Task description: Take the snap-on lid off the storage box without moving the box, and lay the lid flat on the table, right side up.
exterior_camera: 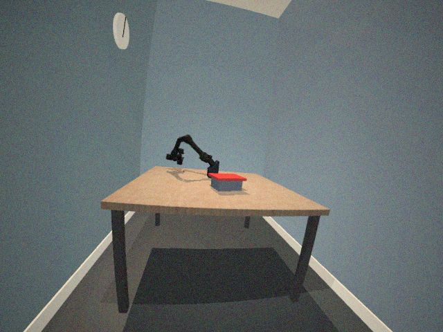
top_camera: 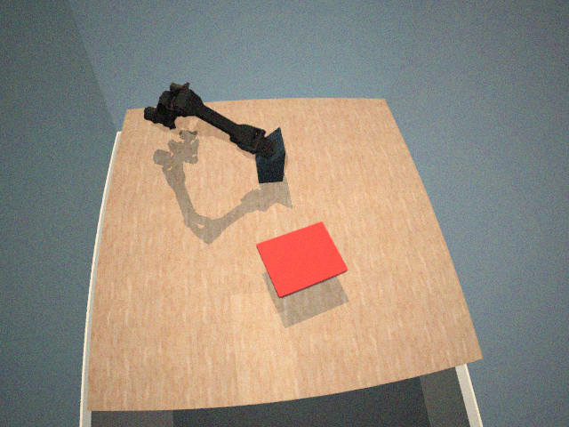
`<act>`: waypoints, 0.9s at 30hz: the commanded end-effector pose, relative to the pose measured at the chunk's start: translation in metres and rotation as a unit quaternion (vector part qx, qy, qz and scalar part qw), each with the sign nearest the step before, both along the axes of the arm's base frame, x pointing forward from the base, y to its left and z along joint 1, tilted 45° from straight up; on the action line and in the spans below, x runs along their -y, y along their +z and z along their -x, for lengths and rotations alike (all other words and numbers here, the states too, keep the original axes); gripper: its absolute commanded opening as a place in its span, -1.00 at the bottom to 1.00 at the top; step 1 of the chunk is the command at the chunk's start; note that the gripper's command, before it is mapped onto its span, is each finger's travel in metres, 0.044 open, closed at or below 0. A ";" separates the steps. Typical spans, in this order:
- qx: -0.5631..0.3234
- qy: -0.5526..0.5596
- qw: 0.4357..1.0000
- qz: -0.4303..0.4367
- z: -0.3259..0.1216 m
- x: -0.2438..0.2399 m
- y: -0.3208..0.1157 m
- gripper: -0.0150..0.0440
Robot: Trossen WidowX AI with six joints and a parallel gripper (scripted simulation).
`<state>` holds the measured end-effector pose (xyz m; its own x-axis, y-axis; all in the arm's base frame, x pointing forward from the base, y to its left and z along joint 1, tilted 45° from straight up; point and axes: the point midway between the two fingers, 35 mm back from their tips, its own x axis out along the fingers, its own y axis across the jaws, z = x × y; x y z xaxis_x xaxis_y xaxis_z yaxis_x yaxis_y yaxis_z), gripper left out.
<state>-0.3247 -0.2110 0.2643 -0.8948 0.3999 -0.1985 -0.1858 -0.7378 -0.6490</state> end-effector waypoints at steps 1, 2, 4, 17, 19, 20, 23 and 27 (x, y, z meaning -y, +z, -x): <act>-0.025 0.051 0.997 0.056 -0.029 0.025 0.016 0.31; -0.029 0.067 0.995 0.069 -0.037 0.033 0.020 0.31; -0.037 0.102 0.989 0.102 -0.059 0.050 0.025 0.31; -0.059 0.276 0.896 0.344 -0.188 0.091 0.088 0.31; -0.047 0.306 0.871 0.382 -0.212 0.094 0.096 0.31; -0.046 0.309 0.869 0.385 -0.214 0.095 0.096 0.31; -0.028 0.343 0.838 0.424 -0.241 0.097 0.103 0.31; 0.015 0.398 0.781 0.481 -0.290 0.099 0.111 0.31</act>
<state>-0.0728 -0.3098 0.3698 -0.8562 -0.5071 -0.0984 0.4861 -0.8554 0.1787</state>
